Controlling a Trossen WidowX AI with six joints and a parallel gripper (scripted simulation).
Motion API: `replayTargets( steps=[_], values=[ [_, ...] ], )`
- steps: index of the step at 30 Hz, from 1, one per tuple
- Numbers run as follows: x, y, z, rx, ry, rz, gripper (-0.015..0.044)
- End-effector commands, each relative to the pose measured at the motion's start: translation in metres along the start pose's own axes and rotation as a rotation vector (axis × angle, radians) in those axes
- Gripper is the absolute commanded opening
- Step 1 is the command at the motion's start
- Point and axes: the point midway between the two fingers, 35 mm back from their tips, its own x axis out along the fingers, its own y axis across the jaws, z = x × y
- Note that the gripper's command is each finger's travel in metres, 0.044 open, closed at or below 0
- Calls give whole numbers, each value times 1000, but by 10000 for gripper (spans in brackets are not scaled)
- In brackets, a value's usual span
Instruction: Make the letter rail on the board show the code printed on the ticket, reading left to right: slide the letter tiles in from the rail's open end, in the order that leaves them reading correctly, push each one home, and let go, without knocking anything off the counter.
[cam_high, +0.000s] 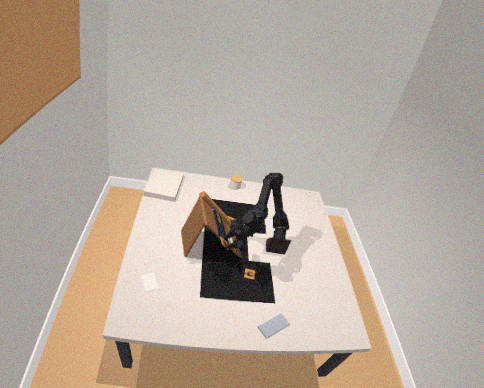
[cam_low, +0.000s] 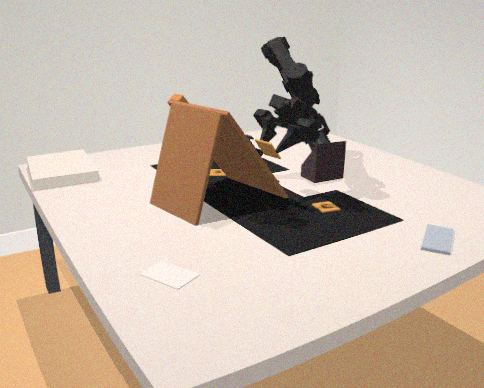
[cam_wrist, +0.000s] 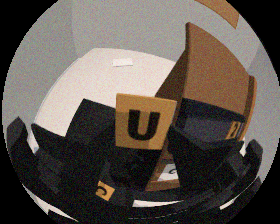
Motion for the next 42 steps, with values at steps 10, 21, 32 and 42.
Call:
replayTargets(
  steps=[10, 21, 32, 42],
  values=[
    [-1, -7, 1, 3, -4, 5, 0],
    [-1, -13, 1, 3, -4, 5, 0],
    [-1, -18, 1, 2, -4, 5, 0],
    [-1, -24, 1, 2, -4, 4, 0]
  ],
)
